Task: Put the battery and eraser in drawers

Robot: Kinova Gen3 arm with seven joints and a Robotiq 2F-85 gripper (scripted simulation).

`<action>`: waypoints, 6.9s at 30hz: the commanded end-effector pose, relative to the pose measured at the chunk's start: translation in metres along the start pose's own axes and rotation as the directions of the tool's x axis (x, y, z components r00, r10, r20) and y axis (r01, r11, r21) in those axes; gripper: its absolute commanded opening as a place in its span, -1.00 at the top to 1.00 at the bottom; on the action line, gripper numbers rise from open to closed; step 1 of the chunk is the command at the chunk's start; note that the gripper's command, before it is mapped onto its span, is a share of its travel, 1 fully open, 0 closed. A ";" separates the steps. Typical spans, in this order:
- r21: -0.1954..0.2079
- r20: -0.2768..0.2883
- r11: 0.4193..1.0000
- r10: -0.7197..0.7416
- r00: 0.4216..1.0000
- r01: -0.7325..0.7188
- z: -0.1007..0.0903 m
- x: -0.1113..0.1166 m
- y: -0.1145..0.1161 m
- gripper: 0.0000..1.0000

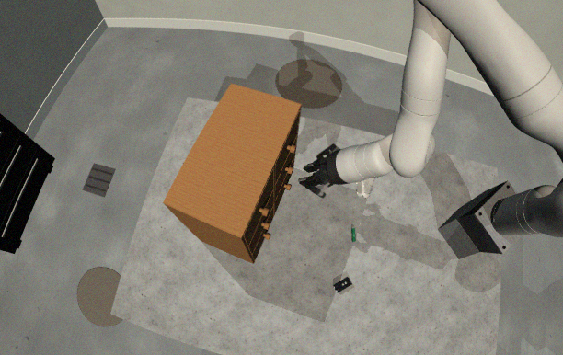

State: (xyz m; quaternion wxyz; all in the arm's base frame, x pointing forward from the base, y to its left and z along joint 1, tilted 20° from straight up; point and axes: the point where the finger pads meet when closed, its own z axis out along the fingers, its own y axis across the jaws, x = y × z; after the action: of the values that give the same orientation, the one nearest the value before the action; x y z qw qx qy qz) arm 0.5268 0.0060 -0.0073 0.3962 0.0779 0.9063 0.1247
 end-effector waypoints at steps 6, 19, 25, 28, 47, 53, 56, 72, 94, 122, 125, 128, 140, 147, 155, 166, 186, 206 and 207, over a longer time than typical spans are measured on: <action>0.000 0.001 1.000 0.000 1.000 0.000 0.000 -0.001 0.000 0.34; 0.000 0.001 1.000 0.000 1.000 0.000 -0.001 -0.002 0.000 0.34; 0.000 0.001 1.000 0.000 1.000 0.000 -0.001 -0.002 0.000 0.34; 0.000 0.001 1.000 0.000 1.000 0.000 -0.001 -0.002 0.000 0.34; 0.000 0.001 1.000 0.000 1.000 0.000 0.003 -0.006 0.000 0.34; 0.000 0.001 1.000 0.000 1.000 0.000 0.008 -0.014 0.000 0.34; 0.000 0.001 1.000 0.000 1.000 0.000 0.009 -0.016 0.000 0.34; 0.000 0.001 1.000 0.000 1.000 0.000 0.019 -0.030 0.000 0.34; 0.000 0.001 1.000 0.000 1.000 0.000 0.019 -0.030 0.000 0.34; 0.000 0.001 1.000 0.000 1.000 0.000 0.019 -0.030 0.000 0.73; 0.000 0.001 1.000 0.000 1.000 0.000 0.019 -0.030 0.000 0.73; 0.000 0.001 1.000 0.000 1.000 0.000 0.019 -0.029 0.000 0.73; 0.000 0.001 1.000 0.000 1.000 0.000 0.015 -0.024 0.000 0.73; 0.000 0.001 1.000 0.000 1.000 0.000 0.012 -0.019 0.000 0.73; 0.000 0.001 1.000 0.000 1.000 0.000 0.006 -0.010 0.000 0.73; 0.000 0.001 1.000 0.000 1.000 0.000 -0.002 0.001 0.000 0.73; 0.000 0.001 1.000 0.000 1.000 0.000 -0.015 0.018 0.000 0.73; 0.000 0.001 1.000 0.000 1.000 0.000 -0.019 0.024 0.000 0.73; 0.000 0.001 1.000 0.000 1.000 0.000 -0.019 0.024 0.000 0.73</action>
State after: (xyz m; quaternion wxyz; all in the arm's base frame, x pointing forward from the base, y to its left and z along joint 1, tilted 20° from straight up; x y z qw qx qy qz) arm 0.4974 0.0082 -0.0118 0.3975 0.0780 0.9058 0.1242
